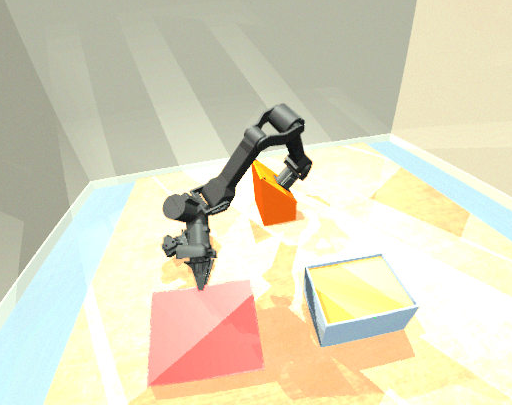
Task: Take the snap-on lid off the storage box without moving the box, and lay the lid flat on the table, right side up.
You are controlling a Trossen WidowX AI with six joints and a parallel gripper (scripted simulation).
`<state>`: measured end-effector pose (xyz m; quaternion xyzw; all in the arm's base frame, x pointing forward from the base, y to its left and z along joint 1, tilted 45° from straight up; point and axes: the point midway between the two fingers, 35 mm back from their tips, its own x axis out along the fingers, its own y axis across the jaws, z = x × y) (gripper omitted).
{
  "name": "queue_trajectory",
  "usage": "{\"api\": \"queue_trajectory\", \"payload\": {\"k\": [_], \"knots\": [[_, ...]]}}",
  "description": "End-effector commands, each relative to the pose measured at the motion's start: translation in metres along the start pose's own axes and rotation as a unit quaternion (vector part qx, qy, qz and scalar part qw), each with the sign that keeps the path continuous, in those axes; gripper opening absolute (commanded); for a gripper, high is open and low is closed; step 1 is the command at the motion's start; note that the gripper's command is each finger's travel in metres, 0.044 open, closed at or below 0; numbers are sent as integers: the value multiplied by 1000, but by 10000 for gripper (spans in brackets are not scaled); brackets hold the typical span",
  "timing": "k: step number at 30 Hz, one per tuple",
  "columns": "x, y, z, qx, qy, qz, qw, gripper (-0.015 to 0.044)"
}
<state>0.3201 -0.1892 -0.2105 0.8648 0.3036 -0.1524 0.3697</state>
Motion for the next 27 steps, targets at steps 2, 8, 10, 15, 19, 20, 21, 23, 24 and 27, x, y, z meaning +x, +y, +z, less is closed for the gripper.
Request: {"api": "queue_trajectory", "payload": {"k": [2, 8, 10, 15, 19, 20, 21, 23, 24, 27], "knots": [[7, -12, -3, 7, 2, -11, 1000, 0], [4, -5, -1, 2, 1, -3, 1000, 26], [4, -4, 0, 6, 2, -9, 1000, 79], [4, -3, 0, 6, 2, -11, 1000, 210], [4, -3, 0, 6, 2, -11, 1000, 275], [3, -6, -1, 6, 2, -11, 1000, 301], [2, -8, -1, 7, 2, -11, 1000, 327], [-1, -11, -1, 7, 2, -11, 1000, 380], [-2, -13, -1, 7, 2, -11, 1000, 406], [-7, -17, -1, 7, 2, -11, 1000, 440]]}}
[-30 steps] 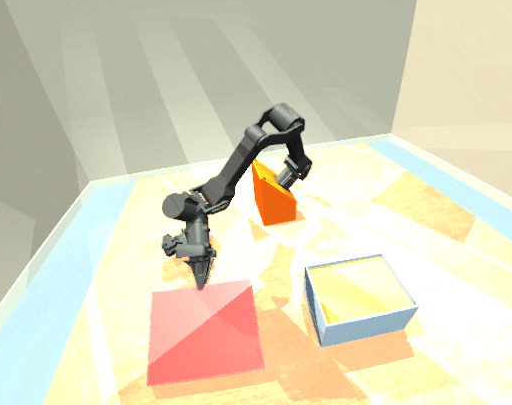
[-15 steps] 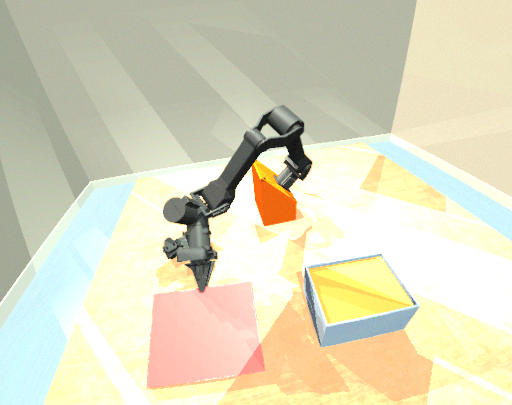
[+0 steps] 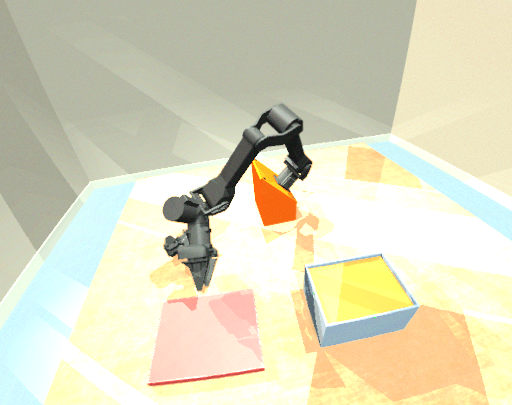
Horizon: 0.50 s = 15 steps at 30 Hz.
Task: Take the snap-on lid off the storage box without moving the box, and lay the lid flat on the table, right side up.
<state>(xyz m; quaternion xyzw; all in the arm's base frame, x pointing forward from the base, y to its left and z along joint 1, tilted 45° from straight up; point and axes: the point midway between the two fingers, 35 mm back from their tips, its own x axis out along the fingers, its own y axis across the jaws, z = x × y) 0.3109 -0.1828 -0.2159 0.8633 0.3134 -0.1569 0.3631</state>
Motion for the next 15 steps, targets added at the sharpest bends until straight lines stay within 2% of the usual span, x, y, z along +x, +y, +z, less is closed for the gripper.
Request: {"api": "queue_trajectory", "payload": {"k": [1, 15], "knots": [[-7, -6, 0, 2, 0, 1, 1000, 440], [-29, -24, 0, 2, -1, 0, 1000, 440]]}}
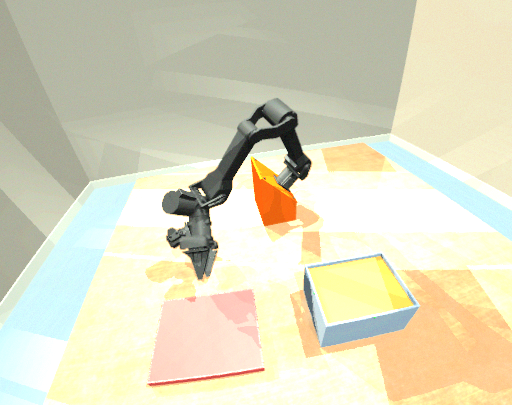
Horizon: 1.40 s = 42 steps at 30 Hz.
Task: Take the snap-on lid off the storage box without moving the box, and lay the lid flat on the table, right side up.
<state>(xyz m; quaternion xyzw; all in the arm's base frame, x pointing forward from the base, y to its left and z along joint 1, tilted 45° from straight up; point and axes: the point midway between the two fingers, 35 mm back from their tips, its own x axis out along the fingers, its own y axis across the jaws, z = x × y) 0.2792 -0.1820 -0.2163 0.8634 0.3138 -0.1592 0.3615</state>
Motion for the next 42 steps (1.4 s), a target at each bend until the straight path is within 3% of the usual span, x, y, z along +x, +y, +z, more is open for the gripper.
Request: {"api": "queue_trajectory", "payload": {"k": [1, 13, 42], "knots": [[-7, -4, -1, -1, 1, 1, 1000, 440], [-25, -20, 0, 0, 0, 1, 1000, 440], [-71, 11, 2, -1, -2, 0, 1000, 440]]}}
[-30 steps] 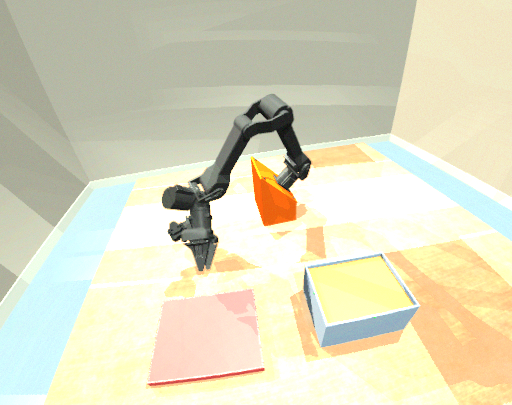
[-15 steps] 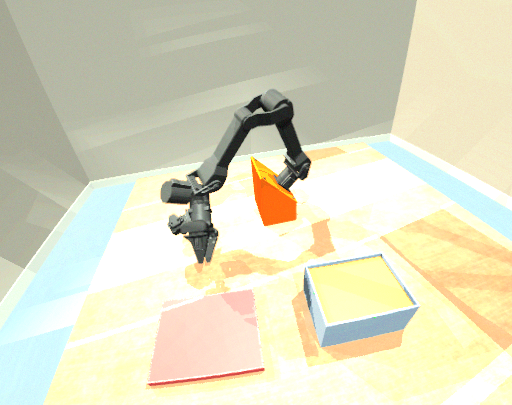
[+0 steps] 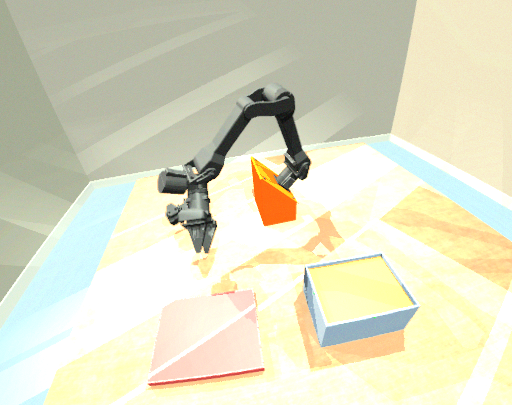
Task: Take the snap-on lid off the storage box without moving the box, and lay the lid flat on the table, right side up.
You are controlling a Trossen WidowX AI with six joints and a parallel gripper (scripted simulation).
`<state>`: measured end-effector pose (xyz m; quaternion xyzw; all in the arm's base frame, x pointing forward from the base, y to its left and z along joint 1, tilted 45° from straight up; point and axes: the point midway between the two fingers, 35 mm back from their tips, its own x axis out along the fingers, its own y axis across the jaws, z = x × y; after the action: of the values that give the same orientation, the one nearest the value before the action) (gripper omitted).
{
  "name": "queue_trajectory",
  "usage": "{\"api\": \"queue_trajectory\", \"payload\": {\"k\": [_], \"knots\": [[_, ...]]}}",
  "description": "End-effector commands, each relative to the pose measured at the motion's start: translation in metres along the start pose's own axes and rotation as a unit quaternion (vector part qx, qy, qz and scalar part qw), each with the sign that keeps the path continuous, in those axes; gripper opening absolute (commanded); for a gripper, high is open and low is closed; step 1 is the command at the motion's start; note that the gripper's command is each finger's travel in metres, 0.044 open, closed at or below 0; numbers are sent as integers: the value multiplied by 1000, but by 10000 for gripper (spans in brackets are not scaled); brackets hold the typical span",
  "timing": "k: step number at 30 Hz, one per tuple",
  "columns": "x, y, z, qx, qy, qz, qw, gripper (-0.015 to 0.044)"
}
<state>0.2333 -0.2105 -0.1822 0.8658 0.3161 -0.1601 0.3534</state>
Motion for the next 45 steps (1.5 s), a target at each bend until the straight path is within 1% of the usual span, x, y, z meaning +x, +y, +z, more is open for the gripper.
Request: {"api": "queue_trajectory", "payload": {"k": [1, 15, 45], "knots": [[-9, 9, 2, -8, -5, 3, 1000, 440], [-33, 22, 2, -8, -5, 2, 1000, 440], [-28, 16, 1, -8, -5, 2, 1000, 440]]}}
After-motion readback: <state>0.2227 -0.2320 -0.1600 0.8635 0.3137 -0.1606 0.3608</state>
